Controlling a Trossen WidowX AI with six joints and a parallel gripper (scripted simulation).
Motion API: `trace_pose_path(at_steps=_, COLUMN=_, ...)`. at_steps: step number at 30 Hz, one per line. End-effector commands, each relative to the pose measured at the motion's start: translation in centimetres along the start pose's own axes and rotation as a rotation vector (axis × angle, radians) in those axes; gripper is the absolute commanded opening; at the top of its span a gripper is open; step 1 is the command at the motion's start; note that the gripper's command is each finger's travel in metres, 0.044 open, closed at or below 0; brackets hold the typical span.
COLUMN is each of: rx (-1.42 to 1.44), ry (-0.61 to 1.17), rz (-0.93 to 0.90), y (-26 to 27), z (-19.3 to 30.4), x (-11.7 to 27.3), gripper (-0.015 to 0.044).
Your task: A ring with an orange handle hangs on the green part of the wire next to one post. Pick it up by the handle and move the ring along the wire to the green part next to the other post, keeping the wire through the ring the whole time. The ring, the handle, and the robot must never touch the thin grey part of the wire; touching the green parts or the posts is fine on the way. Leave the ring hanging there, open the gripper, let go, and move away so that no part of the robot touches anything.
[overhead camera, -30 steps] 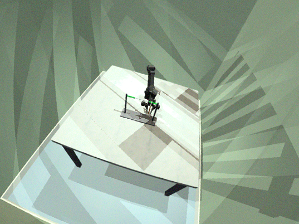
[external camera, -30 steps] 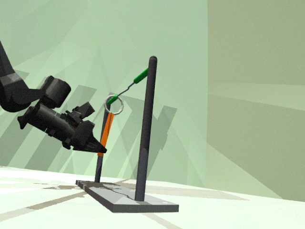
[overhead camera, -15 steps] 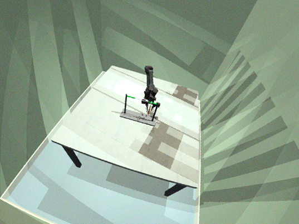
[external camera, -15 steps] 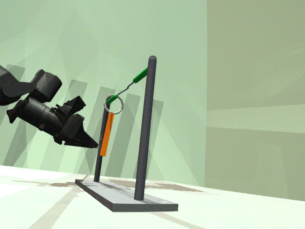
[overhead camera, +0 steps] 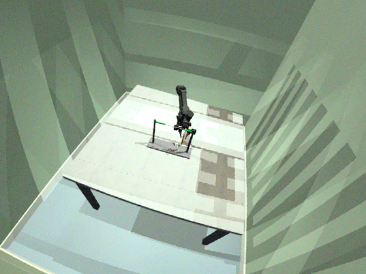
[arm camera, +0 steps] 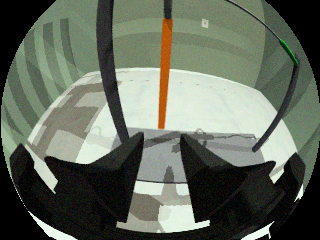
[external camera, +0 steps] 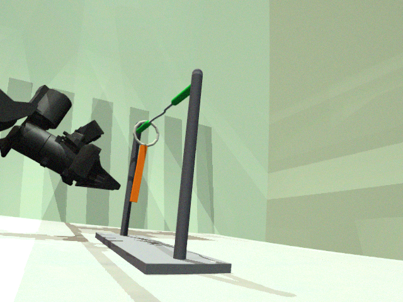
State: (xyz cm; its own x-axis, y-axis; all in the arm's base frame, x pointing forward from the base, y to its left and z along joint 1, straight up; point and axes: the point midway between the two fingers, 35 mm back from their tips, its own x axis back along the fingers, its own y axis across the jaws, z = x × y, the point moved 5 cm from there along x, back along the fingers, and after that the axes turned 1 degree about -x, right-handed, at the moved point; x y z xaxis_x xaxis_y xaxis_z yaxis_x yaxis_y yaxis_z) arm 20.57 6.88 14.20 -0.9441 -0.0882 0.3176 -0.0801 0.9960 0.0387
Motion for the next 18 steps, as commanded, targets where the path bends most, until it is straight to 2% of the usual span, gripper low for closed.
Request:
trace_pose_path(at_steps=1, rx=-0.003, ry=0.0, rz=0.006, y=-0.1, z=0.0, x=0.0, gripper=0.016)
trace_pose_path(at_steps=10, rx=-0.003, ry=0.0, rz=0.006, y=-0.1, z=0.0, x=0.0, gripper=0.016)
trace_pose_path(at_steps=18, rx=-0.001, ry=0.005, rz=0.0, y=0.2, z=-0.1, x=3.7, gripper=0.037)
